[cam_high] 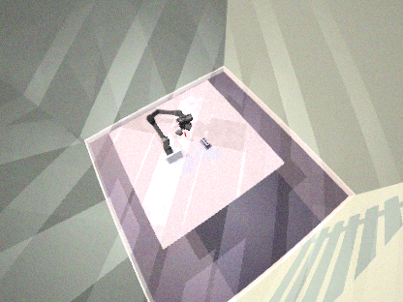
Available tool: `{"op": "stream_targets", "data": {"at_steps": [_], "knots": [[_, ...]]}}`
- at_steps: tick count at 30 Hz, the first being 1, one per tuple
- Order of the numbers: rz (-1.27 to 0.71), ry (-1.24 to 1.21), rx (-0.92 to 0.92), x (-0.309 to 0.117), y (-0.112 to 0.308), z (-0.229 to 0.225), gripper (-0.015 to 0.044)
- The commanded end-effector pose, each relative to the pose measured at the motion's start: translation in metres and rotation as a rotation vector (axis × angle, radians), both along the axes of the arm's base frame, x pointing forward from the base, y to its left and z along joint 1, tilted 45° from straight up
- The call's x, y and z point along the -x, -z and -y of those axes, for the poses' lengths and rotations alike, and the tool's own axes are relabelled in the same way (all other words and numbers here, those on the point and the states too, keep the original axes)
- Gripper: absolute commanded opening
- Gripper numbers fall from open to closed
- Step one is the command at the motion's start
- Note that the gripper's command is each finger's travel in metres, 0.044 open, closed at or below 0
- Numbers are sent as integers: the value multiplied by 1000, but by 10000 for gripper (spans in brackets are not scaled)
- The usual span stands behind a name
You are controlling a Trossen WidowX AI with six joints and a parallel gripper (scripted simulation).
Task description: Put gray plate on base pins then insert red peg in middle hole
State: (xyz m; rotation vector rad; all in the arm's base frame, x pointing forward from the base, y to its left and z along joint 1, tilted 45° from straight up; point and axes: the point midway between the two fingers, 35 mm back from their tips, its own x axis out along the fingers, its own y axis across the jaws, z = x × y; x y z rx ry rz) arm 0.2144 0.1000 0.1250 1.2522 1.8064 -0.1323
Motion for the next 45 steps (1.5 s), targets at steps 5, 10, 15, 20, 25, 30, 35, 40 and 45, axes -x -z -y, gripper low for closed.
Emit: {"op": "stream_targets", "data": {"at_steps": [5,10,15,20,25,30,35,40,45], "knots": [[-1,5,-7,1,12,-13,440],[-1,5,-6,1,17,-17,440],[0,5,-5,1,23,-23,440],[0,5,-5,2,29,-29,440],[0,5,-5,2,35,-34,440],[0,4,-6,3,40,-40,440],[0,5,-8,5,46,-46,440],[-1,5,-10,6,50,-51,440],[-1,5,-10,6,50,-51,335]]}}
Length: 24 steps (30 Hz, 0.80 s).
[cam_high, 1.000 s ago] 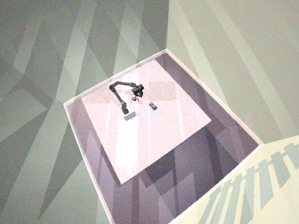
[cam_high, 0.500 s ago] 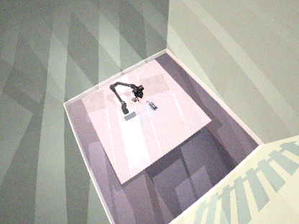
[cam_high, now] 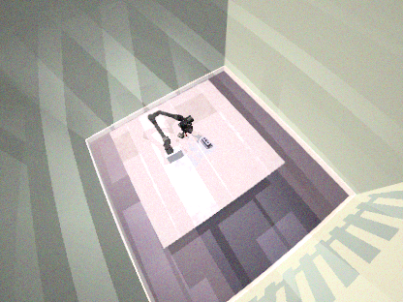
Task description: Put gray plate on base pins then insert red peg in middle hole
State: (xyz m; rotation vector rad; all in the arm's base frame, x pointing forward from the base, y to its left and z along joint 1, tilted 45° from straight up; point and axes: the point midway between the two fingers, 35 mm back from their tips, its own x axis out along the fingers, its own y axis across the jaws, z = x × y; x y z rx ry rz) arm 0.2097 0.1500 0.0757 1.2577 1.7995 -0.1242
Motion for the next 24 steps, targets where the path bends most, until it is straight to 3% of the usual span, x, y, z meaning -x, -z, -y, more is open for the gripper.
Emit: {"op": "stream_targets", "data": {"at_steps": [1,12,24], "knots": [[-8,2,-4,2,1,-1,309],[-8,2,-4,2,1,-1,20],[-8,2,-4,1,1,-1,0]]}}
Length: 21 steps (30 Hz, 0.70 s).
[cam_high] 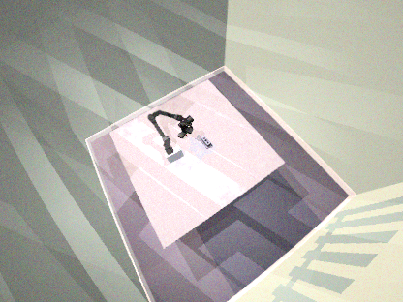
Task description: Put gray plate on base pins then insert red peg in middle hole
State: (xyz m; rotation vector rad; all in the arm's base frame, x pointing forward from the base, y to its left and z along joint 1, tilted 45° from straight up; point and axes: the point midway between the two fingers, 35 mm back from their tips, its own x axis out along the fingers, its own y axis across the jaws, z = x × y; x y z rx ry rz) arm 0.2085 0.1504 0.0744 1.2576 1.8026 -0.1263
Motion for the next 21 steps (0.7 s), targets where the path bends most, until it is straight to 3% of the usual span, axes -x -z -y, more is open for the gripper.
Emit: {"op": "stream_targets", "data": {"at_steps": [1,21], "knots": [[-5,3,-4,0,-1,0,0],[-3,4,12,-12,-38,43,0]]}}
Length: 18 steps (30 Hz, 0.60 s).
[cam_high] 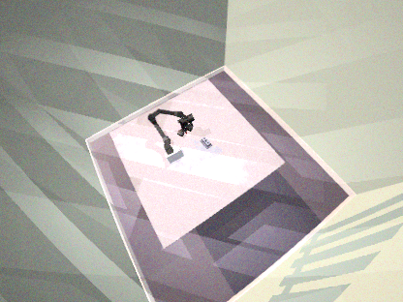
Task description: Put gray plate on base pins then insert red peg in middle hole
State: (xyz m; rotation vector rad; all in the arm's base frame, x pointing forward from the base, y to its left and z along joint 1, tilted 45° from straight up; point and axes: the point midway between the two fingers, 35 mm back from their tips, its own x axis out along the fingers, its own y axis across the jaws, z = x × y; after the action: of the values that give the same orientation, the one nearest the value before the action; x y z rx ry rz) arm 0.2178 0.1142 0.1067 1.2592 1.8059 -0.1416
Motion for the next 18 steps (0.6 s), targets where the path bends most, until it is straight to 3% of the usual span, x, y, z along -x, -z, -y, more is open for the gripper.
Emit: {"op": "stream_targets", "data": {"at_steps": [1,7,18], "knots": [[6,-2,5,-3,-8,9,0],[5,-2,2,-4,-22,23,0],[2,1,3,-26,-9,26,0]]}}
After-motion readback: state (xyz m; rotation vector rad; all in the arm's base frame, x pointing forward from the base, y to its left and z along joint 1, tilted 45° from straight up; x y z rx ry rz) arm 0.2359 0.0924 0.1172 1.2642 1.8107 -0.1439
